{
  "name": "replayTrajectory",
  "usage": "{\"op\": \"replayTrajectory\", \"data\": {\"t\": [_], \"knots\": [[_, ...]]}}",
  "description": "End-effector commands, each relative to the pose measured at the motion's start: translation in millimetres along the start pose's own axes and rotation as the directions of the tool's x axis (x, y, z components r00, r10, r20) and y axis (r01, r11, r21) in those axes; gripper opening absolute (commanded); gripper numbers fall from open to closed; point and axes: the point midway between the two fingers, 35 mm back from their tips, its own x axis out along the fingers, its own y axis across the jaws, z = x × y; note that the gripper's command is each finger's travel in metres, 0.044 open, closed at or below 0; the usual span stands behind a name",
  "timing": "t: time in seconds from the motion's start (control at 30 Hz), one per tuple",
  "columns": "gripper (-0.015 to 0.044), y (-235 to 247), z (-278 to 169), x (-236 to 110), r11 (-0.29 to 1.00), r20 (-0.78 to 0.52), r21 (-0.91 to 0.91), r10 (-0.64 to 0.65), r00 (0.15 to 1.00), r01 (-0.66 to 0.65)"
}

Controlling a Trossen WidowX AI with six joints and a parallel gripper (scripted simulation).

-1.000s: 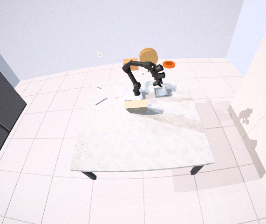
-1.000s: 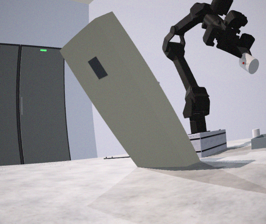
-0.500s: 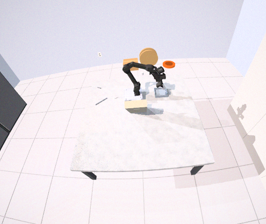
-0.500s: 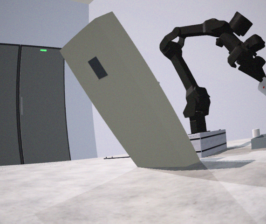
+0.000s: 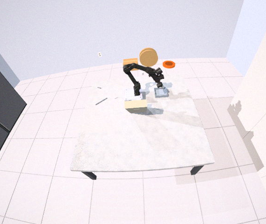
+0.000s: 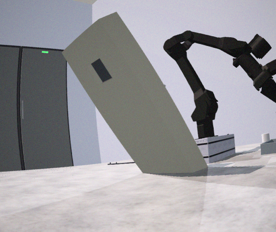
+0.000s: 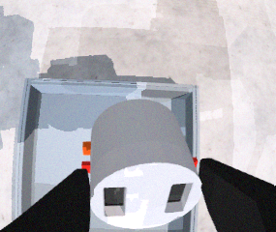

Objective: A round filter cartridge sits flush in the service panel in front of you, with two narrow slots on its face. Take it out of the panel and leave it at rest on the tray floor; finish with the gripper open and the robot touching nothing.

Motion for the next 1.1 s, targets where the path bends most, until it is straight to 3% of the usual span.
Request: {"op": "replayTrajectory", "data": {"t": [0.0,0.17,0.63,1.07], "knots": [[0.0,17,-9,9,0.998,0.0,-0.059,0.035,0.999,-0.035],[0.0,20,-12,14,0.997,0.0,-0.07,0.041,0.999,-0.041],[0.0,20,-48,74,0.997,0.0,-0.07,0.042,0.999,-0.041],[0.0,20,-50,76,0.997,-0.001,-0.07,0.042,0.999,-0.041]]}}
